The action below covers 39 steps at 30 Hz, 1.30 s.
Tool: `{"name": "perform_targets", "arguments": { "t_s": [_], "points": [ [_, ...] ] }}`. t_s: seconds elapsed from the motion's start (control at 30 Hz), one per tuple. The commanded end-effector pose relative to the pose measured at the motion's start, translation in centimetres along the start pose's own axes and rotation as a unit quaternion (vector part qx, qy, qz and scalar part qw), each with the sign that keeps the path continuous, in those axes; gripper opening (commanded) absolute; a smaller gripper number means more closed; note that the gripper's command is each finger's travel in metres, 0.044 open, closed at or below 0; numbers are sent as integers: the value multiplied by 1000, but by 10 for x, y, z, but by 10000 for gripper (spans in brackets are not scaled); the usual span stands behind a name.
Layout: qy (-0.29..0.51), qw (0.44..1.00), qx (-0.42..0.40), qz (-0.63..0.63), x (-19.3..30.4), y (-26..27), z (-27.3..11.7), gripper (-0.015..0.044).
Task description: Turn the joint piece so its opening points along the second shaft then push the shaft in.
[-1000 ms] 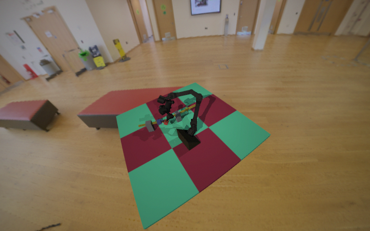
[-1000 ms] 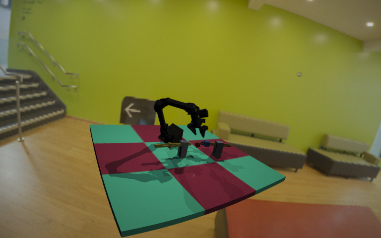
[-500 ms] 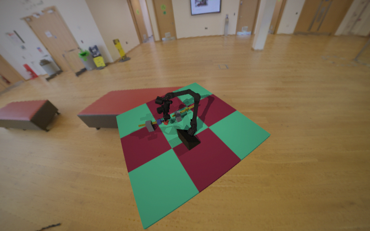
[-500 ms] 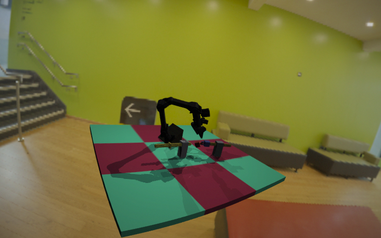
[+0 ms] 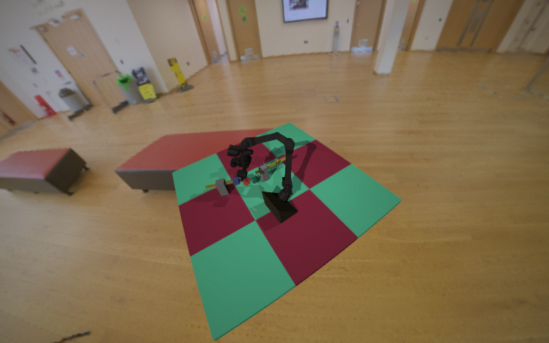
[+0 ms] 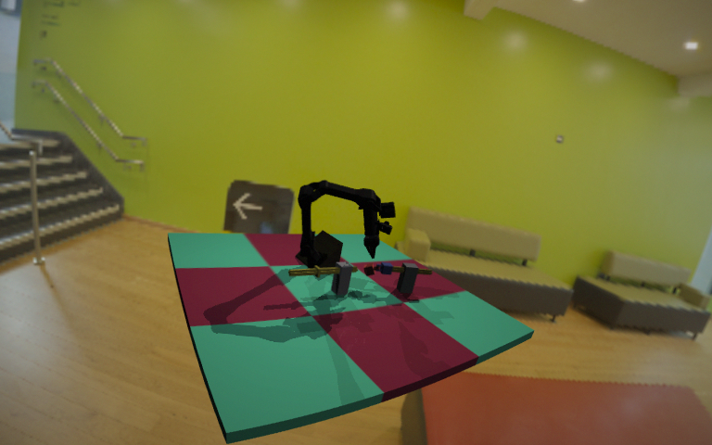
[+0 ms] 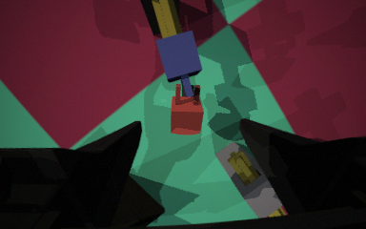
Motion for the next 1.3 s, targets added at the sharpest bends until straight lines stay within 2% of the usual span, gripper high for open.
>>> {"name": "perform_targets", "arguments": {
  "t_s": [0.0, 0.73, 1.27],
  "points": [
    [4, 1000, 8, 22, -2, 1, 0, 440],
    [4, 1000, 9, 22, 19, 0, 74, 440],
    [4, 1000, 9, 22, 19, -1, 95, 440]
  ]
}}
Point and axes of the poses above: the point midway between the two fingers, 35 mm back from their tips, its own z axis out along the fingers, its own y axis across the jaws, x = y × z, the point moved 1 cm from there along -z, back along the fingers, and after that the axes turned 2 degrees about z, right-handed, at the moved point
